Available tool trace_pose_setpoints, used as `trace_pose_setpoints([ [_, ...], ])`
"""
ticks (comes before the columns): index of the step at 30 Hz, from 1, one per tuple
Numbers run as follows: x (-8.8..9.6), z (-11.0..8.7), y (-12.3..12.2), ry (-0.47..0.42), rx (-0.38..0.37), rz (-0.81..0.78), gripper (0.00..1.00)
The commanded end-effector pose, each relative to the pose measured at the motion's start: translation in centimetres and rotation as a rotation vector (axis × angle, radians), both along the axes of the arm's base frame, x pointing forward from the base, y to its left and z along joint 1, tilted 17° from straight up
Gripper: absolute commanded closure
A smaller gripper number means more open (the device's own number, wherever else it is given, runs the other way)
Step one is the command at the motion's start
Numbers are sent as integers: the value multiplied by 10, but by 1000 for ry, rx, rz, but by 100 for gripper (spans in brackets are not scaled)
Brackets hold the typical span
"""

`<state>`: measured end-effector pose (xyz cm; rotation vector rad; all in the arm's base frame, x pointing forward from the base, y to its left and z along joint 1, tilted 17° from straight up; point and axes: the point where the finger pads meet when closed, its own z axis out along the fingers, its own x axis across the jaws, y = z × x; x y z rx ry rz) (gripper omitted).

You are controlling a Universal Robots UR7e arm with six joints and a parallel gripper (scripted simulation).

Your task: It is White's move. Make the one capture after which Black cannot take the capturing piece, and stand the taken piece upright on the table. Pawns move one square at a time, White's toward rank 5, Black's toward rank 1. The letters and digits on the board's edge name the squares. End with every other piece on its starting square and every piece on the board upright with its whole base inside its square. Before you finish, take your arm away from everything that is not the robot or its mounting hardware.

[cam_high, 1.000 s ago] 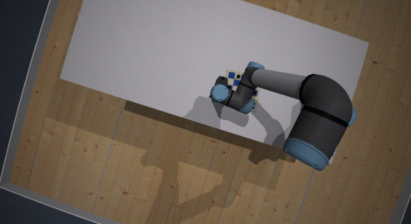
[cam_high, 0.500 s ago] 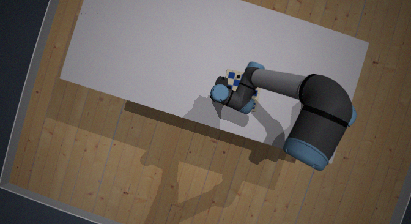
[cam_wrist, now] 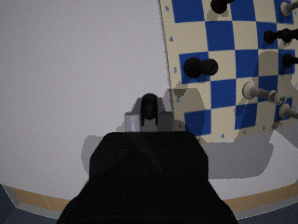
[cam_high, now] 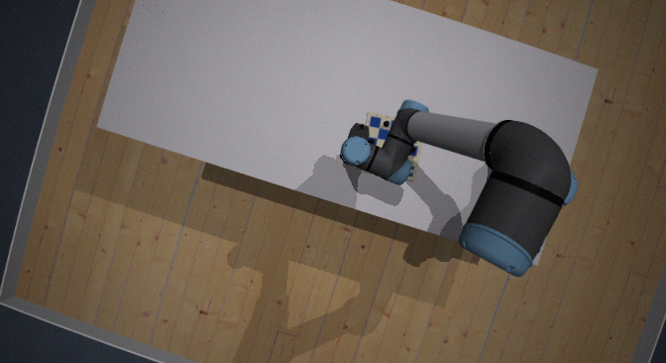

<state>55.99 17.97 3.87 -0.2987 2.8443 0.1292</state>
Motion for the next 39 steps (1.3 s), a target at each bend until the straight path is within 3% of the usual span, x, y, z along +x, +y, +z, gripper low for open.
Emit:
trace_pose_setpoints([
  [1,0,1,0,-2,0,0,100],
  [2,0,1,0,-2,0,0,100],
  [3,0,1,0,-2,0,0,84],
  [5,0,1,0,-2,0,0,84],
  [6,0,1,0,-2,0,0,68],
  [8,0,1,0,-2,0,0,68],
  [9,0,1,0,-2,0,0,52],
  [11,0,1,0,-2,0,0,52],
  [12,0,1,0,-2,0,0,37],
  [16,0,1,0,-2,0,0,37],
  [17,0,1,0,-2,0,0,21],
  [33,-1,5,-1,-2,0,0,21],
  [39,-7,27,-3,-2,0,0,21],
])
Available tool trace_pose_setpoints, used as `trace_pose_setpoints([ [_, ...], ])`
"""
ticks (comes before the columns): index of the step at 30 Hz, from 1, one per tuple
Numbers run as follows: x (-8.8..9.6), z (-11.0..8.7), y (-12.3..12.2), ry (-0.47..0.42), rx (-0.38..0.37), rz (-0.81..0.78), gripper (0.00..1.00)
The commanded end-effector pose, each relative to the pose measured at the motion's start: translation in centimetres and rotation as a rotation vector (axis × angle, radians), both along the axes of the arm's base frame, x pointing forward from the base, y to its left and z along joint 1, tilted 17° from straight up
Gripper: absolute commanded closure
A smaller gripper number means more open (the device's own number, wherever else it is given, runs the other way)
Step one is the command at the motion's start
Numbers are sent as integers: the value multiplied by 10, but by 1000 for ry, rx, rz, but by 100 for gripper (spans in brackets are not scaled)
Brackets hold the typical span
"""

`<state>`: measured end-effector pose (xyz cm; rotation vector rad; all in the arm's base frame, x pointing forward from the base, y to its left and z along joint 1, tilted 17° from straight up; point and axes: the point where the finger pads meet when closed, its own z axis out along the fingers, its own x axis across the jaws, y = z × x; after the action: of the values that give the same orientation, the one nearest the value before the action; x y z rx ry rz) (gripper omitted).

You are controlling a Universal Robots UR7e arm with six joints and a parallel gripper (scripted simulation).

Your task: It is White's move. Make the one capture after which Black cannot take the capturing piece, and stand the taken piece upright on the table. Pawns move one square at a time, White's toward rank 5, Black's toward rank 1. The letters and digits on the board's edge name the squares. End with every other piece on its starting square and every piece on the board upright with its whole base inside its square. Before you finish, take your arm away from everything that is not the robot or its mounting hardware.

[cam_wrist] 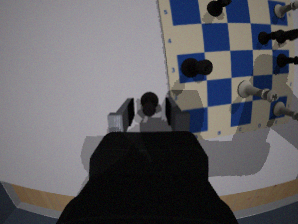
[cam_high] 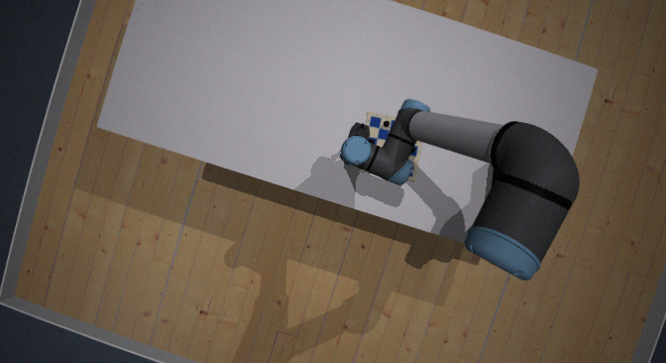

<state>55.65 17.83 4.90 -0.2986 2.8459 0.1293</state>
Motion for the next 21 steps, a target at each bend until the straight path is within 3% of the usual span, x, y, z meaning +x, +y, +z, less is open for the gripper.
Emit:
trace_pose_setpoints([
  [1,-5,21,-2,-3,0,0,21],
  [9,-16,62,-7,-3,0,0,21],
  [20,-20,77,-9,-3,0,0,21],
  [21,-20,77,-9,-3,0,0,0],
])
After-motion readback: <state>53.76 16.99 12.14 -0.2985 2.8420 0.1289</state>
